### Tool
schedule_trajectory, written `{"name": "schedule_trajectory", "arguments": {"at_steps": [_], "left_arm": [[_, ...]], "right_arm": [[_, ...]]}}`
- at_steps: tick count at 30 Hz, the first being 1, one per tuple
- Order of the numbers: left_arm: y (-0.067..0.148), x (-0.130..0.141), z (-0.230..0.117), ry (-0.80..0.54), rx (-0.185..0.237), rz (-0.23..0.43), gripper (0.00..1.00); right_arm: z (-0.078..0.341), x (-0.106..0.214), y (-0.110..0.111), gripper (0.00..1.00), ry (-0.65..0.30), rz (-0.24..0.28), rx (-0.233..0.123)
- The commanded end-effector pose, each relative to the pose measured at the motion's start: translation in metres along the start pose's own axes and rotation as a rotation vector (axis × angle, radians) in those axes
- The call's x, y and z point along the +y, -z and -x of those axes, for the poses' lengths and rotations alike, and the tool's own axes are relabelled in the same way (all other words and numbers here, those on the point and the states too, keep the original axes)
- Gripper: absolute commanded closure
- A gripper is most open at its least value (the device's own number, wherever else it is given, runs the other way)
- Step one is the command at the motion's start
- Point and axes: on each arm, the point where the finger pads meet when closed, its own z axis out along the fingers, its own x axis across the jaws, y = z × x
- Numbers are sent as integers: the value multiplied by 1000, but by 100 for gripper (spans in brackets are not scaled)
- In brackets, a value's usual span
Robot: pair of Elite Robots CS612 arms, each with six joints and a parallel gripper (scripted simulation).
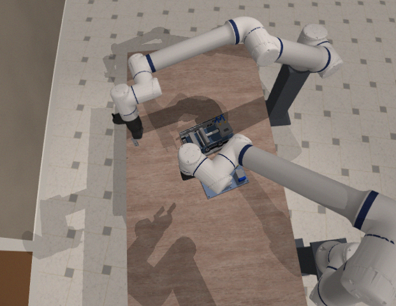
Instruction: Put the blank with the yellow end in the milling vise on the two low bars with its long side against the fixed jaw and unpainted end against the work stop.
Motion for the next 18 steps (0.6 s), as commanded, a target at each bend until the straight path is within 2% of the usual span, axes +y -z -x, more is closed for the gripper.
{"name": "schedule_trajectory", "arguments": {"at_steps": [1, 18], "left_arm": [[1, 1, 1, 0, -1, -1, 0], [1, 11, 9, -2, -1, -1, 0]], "right_arm": [[1, 0, 2, 0, 1, -2, -1], [1, 0, 2, 0, 1, -2, -1]]}}
